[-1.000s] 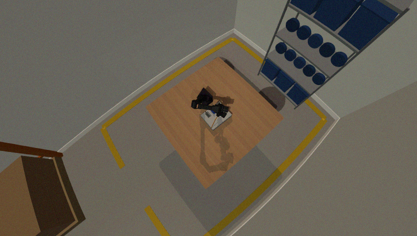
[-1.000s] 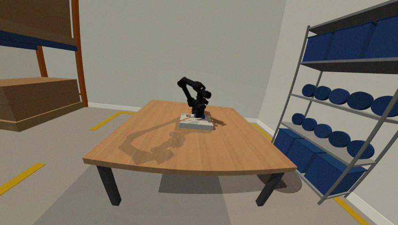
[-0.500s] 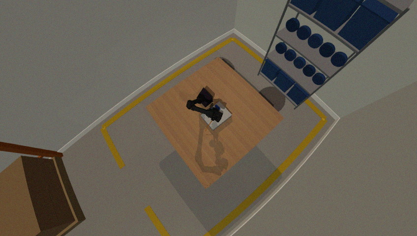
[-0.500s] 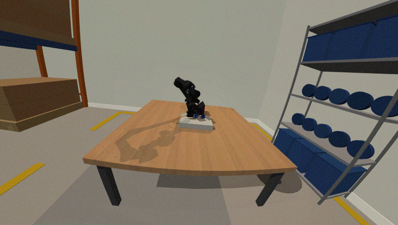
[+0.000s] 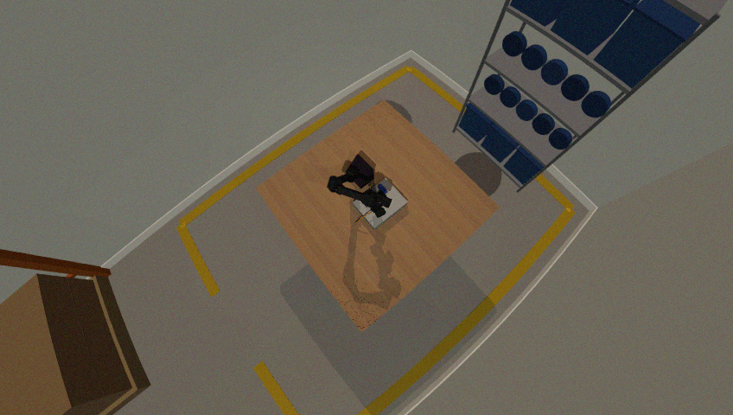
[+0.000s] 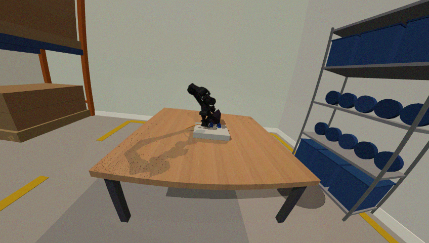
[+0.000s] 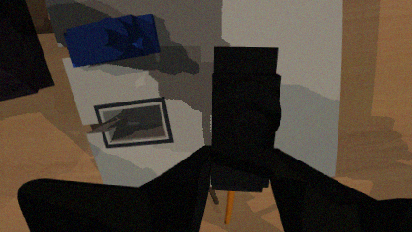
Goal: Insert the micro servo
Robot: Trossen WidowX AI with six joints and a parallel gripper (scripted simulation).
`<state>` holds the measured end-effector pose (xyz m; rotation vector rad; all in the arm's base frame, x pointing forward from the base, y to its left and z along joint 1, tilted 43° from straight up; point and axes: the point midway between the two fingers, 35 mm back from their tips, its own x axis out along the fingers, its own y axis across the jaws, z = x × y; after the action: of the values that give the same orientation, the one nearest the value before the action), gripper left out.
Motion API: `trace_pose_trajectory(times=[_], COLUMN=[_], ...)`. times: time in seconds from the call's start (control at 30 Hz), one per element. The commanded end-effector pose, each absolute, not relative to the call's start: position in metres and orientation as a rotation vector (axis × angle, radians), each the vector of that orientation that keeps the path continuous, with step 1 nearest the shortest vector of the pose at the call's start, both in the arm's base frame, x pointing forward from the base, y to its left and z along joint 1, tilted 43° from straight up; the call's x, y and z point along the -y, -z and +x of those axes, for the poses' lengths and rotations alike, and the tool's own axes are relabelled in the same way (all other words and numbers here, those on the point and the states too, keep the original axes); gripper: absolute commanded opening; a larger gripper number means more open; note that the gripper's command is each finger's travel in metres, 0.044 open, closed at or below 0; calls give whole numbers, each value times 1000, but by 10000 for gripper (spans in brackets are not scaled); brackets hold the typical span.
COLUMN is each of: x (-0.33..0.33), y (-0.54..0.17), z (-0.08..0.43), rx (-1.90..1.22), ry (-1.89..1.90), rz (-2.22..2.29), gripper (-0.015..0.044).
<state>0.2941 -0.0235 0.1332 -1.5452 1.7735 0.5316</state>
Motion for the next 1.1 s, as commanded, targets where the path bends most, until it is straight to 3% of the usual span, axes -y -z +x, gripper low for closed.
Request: trace_pose_trajectory(times=[0.0,1.07], x=[24,24], y=[-134,-134], z=[294,294], rx=[-1775,-1562], ry=[-422,503], rz=[-1469,-669], gripper=[0,0])
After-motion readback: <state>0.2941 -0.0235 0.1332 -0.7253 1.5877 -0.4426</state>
